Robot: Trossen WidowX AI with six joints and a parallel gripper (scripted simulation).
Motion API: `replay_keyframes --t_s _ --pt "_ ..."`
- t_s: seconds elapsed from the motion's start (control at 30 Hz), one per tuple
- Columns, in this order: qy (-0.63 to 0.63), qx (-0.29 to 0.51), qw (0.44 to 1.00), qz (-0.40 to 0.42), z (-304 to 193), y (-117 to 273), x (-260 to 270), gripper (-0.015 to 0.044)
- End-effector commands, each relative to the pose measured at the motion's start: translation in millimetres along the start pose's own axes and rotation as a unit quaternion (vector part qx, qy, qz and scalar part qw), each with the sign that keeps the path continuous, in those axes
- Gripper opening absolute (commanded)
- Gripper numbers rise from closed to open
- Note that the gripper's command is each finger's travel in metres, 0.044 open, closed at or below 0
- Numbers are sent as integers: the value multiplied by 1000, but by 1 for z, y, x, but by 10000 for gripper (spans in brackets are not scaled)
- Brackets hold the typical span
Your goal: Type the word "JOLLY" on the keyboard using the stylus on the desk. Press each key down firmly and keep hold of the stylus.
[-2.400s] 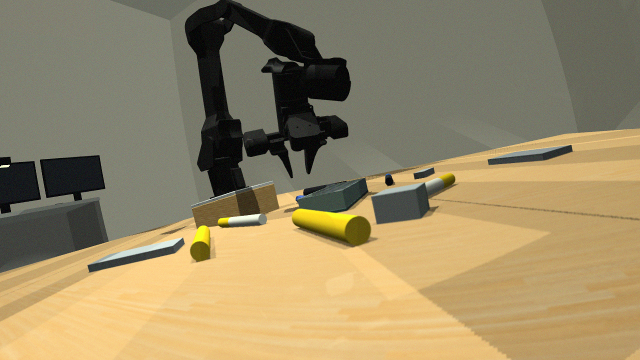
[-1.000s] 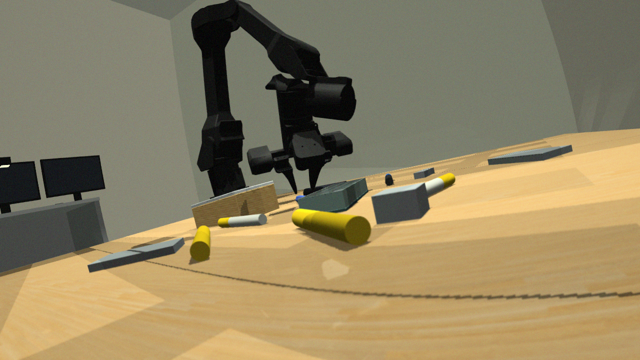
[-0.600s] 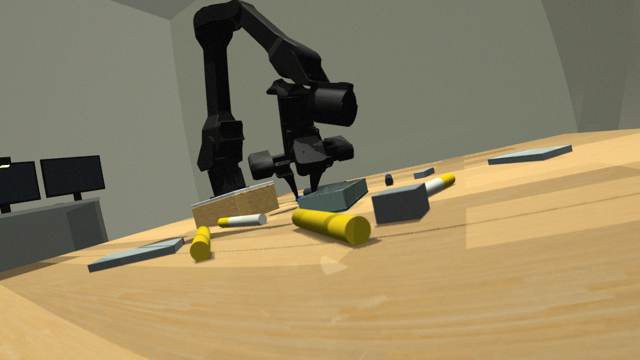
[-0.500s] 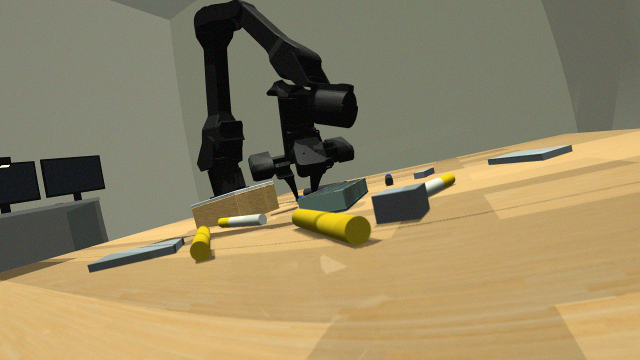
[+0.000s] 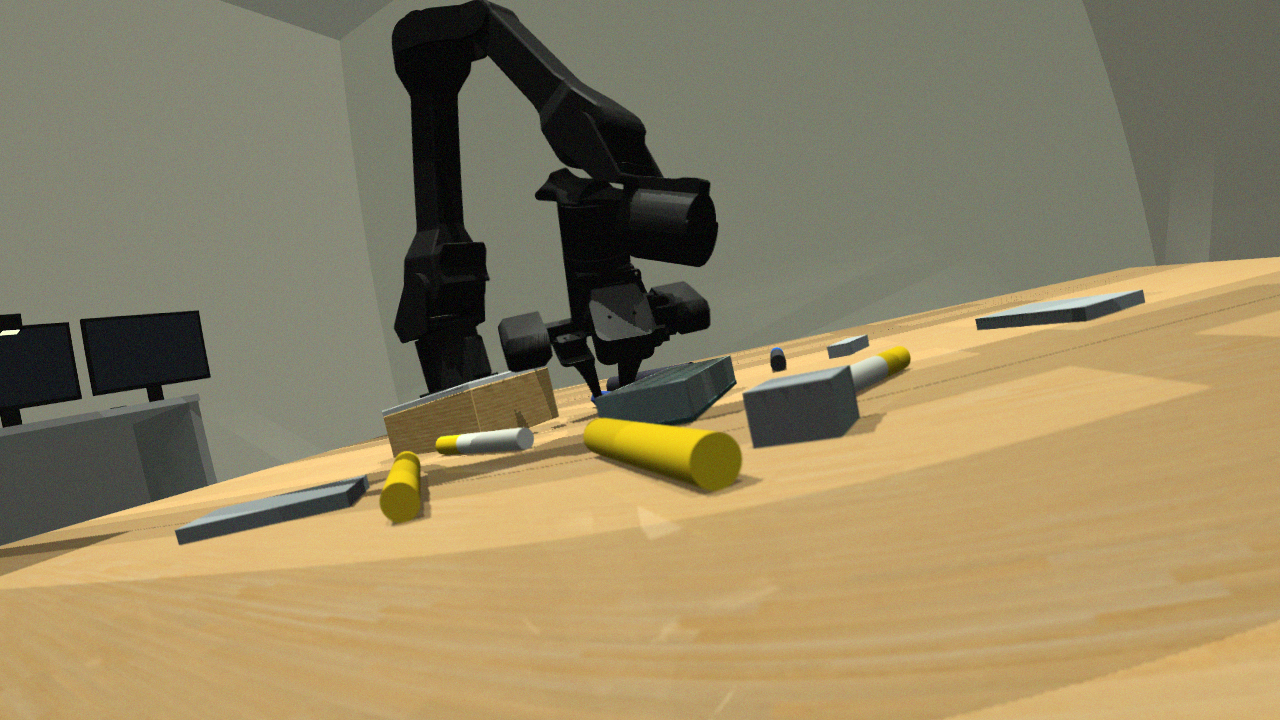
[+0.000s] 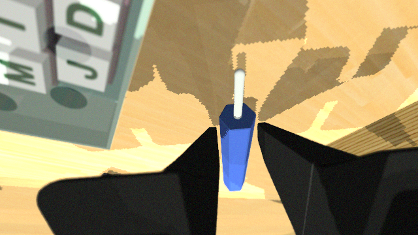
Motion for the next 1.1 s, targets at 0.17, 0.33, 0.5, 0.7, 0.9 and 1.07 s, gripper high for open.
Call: replay_keyframes --t_s 0.17,0.33,0.5,0.7,0.9,1.07 --pt "0 0 1000 0 -1 3 1 0" --pt "0 0 1000 1 -10 21 4 0" --pt "0 0 1000 1 -24 43 6 0" --pt "0 0 1000 1 -24 44 6 0" --pt "1 0 1000 1 -39 33 13 0" --pt "1 1 1000 2 -57 23 20 0"
Point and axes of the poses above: the point midway between the two fingers, 35 mm back from their tips, its own y axis back along the fingers, its own x axis across the jaws, z = x × y, the point moved 6 cm from there along y, back along the fingers, and after that the axes turned 13 degrees about y, right-handed, at the moved point
